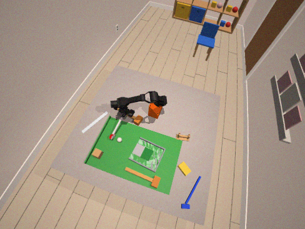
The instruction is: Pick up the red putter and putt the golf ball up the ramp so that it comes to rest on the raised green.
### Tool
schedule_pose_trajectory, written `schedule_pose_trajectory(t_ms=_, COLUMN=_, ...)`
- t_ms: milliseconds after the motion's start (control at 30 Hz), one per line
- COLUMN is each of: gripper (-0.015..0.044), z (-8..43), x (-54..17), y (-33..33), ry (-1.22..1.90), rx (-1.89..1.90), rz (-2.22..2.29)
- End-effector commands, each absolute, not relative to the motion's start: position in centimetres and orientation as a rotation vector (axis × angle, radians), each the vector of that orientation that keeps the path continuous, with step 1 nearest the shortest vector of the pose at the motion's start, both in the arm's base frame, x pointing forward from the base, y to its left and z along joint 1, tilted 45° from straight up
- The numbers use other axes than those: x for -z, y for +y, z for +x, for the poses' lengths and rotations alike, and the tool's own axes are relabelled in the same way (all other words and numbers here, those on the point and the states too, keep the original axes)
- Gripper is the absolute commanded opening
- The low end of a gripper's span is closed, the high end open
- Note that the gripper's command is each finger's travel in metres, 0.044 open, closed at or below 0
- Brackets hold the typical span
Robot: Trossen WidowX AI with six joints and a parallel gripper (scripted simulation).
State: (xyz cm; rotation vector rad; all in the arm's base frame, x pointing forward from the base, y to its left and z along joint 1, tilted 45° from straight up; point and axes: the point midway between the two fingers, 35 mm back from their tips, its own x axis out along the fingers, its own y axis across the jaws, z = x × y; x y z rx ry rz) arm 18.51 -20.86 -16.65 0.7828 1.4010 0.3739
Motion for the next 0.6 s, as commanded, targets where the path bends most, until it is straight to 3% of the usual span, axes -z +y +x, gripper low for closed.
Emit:
schedule_pose_trajectory(t_ms=0, gripper=0.0000, z=18.5, x=16.7, y=-20.9, ry=1.401, rx=-0.374, rz=0.783)
schedule_pose_trajectory(t_ms=567, gripper=0.0000, z=18.1, x=18.4, y=-22.4, ry=1.395, rx=-0.370, rz=0.790)
